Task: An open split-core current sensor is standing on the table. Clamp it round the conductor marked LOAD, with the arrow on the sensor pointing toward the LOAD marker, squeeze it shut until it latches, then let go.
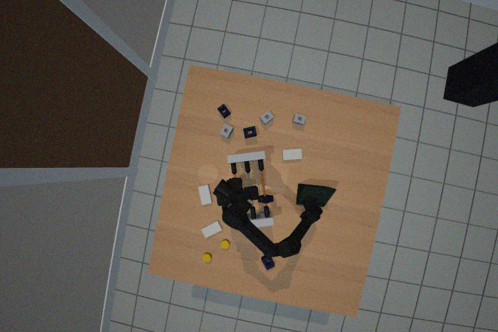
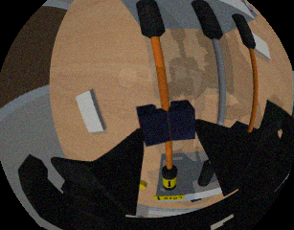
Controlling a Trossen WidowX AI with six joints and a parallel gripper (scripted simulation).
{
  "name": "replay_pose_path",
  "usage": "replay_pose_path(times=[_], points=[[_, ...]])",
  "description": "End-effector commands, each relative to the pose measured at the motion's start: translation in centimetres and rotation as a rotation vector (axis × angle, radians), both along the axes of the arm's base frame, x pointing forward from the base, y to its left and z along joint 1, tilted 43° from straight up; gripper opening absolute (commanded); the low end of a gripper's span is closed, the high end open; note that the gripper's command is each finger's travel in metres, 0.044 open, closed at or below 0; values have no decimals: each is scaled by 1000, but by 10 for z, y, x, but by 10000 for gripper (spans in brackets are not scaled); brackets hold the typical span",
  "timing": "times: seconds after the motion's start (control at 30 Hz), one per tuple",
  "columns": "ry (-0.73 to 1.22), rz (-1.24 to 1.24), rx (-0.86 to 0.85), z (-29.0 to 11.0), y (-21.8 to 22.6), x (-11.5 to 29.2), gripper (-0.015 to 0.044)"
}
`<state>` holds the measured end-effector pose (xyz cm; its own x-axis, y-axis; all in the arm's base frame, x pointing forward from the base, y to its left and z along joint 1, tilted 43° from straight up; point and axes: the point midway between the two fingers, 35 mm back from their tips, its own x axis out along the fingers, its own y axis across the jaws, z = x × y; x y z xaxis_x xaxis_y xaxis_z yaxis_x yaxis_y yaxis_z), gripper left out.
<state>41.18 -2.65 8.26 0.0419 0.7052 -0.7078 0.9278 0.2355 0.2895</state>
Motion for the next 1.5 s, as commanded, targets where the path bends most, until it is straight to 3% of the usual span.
replay_pose_path(times=[0.0,0.37,0.93,1.47], points=[[18,38,-24,1,1,3,0],[57,103,-59,2,4,6,0],[55,89,-49,1,5,5,440],[112,90,-42,-20,24,4,440]])
